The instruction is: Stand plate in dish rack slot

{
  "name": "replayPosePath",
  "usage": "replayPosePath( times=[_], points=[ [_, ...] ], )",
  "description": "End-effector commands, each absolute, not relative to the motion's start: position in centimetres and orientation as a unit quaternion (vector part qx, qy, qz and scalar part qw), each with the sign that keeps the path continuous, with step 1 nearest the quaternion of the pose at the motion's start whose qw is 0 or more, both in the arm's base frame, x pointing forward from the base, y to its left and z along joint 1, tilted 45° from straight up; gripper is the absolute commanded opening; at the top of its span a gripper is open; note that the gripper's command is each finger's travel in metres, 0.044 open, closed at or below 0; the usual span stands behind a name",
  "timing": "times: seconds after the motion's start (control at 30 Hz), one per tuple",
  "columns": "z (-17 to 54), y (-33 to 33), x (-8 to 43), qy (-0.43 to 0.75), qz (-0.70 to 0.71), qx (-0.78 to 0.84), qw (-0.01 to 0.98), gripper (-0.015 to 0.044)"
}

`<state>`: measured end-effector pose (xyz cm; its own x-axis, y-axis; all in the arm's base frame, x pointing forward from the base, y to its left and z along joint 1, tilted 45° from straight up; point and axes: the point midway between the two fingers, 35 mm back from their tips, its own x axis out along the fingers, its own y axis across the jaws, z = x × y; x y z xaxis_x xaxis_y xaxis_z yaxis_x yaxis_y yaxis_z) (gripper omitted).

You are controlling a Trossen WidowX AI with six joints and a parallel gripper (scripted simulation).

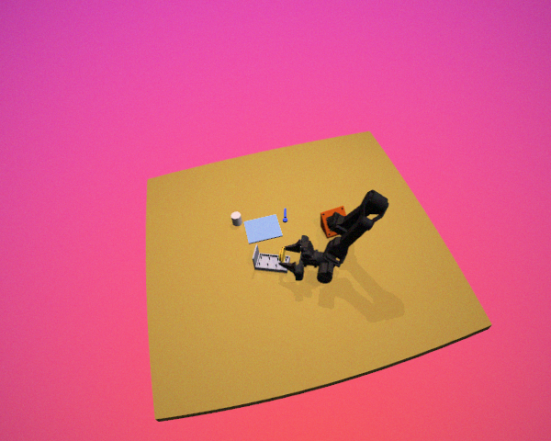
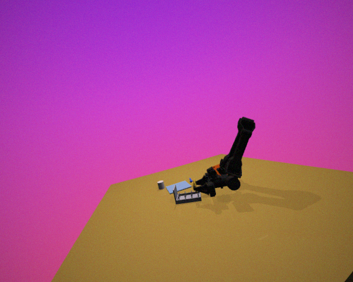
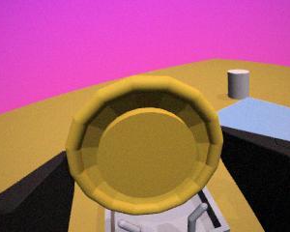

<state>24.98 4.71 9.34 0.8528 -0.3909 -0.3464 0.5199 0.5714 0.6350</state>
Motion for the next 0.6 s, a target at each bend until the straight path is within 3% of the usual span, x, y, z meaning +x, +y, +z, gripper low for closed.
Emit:
replayPosePath(
  times=[0.0,0.57],
  points=[
    [9.0,4.3,25.4,0.084,-0.259,0.381,0.883,0.0],
    [7.4,5.2,25.9,0.089,-0.257,0.382,0.883,0.0]
  ],
)
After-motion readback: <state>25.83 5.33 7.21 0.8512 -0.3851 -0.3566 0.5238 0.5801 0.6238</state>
